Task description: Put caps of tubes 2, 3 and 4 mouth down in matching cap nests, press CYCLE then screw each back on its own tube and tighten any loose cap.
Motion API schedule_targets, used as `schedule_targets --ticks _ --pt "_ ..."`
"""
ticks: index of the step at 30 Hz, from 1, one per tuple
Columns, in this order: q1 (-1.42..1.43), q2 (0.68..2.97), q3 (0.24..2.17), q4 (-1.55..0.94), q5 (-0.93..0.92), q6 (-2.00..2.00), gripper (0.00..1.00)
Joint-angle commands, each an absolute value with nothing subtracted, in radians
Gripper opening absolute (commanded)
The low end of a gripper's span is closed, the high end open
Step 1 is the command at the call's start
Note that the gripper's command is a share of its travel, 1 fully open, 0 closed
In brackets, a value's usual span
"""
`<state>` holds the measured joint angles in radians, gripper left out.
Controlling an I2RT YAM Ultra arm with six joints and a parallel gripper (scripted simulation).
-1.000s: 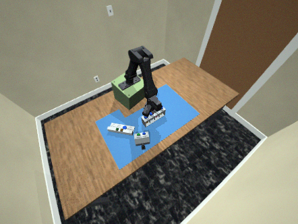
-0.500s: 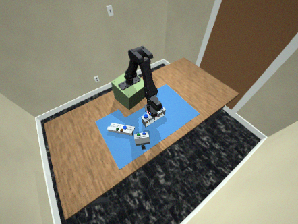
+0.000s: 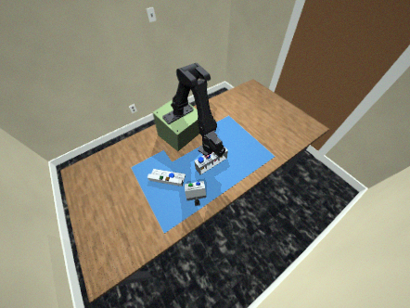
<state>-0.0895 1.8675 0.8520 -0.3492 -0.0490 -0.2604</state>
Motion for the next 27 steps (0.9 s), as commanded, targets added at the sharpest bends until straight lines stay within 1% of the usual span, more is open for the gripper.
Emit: schedule_targets --ticks 1,8,10,25,27 --pt "-0.089 1.861 0.855 -0.347 -0.043 -0.509 0.00" --pt "-0.089 1.860 0.855 -0.348 -0.043 -0.859 0.00" --pt "-0.089 1.860 0.855 -0.348 -0.043 -0.859 0.00" --pt "-0.089 1.859 0.855 -0.349 -0.043 -1.609 0.00" --pt "-0.089 1.859 0.855 -0.349 -0.043 -1.609 0.00"
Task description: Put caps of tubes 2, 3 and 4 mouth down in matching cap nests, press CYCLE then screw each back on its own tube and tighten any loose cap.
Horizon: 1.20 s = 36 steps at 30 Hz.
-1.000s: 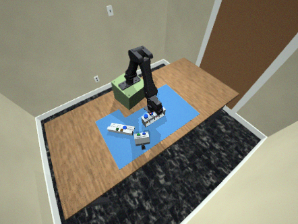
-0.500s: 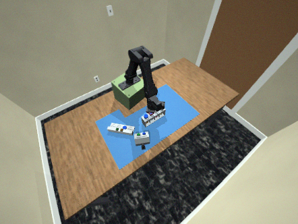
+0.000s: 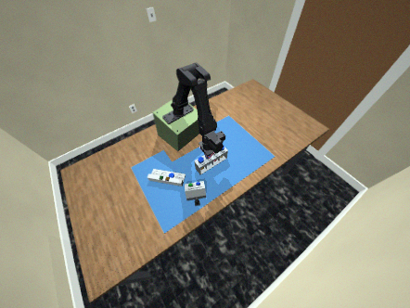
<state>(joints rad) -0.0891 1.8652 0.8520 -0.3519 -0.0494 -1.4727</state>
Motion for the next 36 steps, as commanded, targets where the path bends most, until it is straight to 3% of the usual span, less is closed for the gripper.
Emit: schedule_targets --ticks 1,10,11,23,36 --pt "-0.089 1.859 0.855 -0.350 -0.043 -1.659 0.00" --pt "-0.089 1.859 0.855 -0.350 -0.043 -1.750 0.00" --pt "-0.090 1.859 0.855 -0.350 -0.043 -1.750 0.49" --pt "-0.090 1.859 0.855 -0.350 -0.043 -1.750 0.49" --pt "-0.090 1.859 0.855 -0.349 -0.043 -1.000 0.49"
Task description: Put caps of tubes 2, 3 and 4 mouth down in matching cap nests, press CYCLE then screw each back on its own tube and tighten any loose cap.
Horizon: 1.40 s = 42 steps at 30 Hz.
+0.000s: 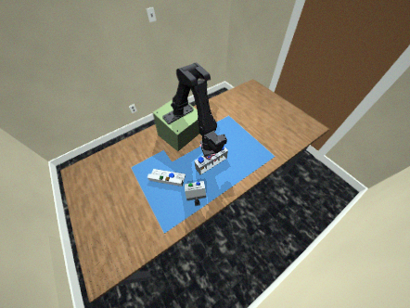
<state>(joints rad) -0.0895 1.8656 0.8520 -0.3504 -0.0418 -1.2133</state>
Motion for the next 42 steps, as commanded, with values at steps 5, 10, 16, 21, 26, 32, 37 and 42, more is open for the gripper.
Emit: schedule_targets --ticks 5,10,16,21,26,32,37,42 --pt "-0.090 1.859 0.855 -0.349 -0.043 -0.750 0.49" --pt "-0.090 1.859 0.855 -0.349 -0.043 -0.500 0.49" --pt "-0.090 1.859 0.855 -0.349 -0.043 -0.250 0.49" --pt "-0.090 1.859 0.855 -0.349 -0.043 0.000 0.49" --pt "-0.090 1.859 0.855 -0.349 -0.043 0.250 0.49" --pt "-0.090 1.859 0.855 -0.349 -0.043 0.481 0.49" --pt "-0.088 1.859 0.855 -0.349 -0.042 0.752 0.49" --pt "-0.086 1.858 0.854 -0.349 -0.042 1.003 0.49"
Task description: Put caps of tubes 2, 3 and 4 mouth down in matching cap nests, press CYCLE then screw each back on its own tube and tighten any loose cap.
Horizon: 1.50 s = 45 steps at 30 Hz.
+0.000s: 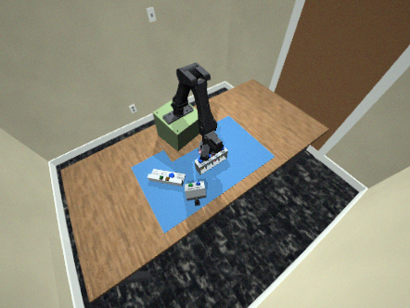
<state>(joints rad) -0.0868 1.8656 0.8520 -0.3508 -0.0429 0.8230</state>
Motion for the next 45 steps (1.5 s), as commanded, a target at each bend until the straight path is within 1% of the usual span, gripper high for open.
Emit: schedule_targets --ticks 1,4,7,10,12,20,21,35,39,41,45 --pt "-0.086 1.858 0.854 -0.349 -0.042 1.086 0.49" --pt "-0.086 1.858 0.854 -0.348 -0.042 1.253 0.49" --pt "-0.086 1.858 0.854 -0.348 -0.042 1.254 0.49" --pt "-0.086 1.858 0.853 -0.348 -0.042 1.500 0.49" --pt "-0.086 1.858 0.853 -0.348 -0.042 1.587 0.49" --pt "-0.085 1.859 0.852 -0.347 -0.042 1.590 0.49" --pt "-0.085 1.859 0.852 -0.347 -0.042 1.590 0.00" --pt "-0.085 1.859 0.852 -0.347 -0.042 1.590 0.00" --pt "-0.085 1.859 0.852 -0.347 -0.042 1.391 0.00" --pt "-0.085 1.859 0.852 -0.347 -0.042 1.391 0.00" --pt "-0.085 1.858 0.852 -0.347 -0.042 1.191 0.00"
